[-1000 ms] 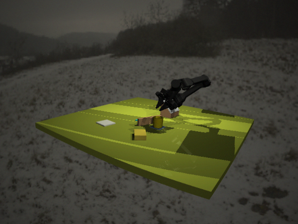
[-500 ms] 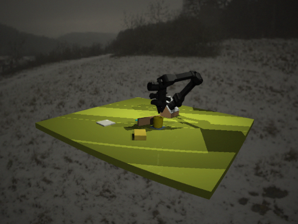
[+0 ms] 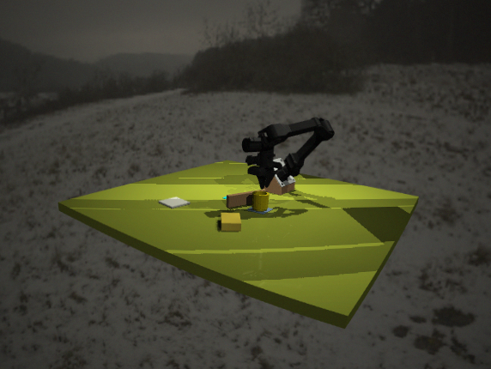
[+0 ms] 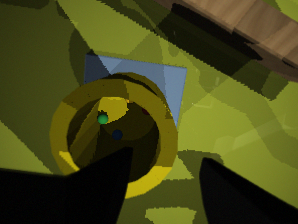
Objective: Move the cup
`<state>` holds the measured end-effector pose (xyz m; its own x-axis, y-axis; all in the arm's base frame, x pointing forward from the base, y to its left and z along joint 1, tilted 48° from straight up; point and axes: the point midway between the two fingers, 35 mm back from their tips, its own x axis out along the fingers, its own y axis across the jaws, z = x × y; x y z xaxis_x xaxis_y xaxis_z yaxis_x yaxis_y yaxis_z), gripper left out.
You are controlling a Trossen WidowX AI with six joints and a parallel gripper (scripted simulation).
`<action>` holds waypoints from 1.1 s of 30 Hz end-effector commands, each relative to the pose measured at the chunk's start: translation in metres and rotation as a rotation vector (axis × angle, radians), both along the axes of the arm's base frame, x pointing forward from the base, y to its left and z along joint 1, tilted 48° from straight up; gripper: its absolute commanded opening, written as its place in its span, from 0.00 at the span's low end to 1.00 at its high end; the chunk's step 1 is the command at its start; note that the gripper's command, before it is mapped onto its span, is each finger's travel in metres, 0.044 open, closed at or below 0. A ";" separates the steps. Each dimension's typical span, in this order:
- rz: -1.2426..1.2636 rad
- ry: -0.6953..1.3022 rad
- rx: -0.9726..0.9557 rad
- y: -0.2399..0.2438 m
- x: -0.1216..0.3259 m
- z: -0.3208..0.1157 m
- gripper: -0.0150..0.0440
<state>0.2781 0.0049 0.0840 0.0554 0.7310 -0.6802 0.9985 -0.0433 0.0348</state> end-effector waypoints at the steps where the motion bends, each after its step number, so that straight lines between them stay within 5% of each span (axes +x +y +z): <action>1: -0.002 0.005 0.004 0.005 0.000 -0.004 0.54; 33: -0.001 0.004 0.008 0.041 0.001 -0.036 0.54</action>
<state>0.2795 0.0439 0.0497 0.0537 0.7338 -0.6772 0.9986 -0.0417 0.0340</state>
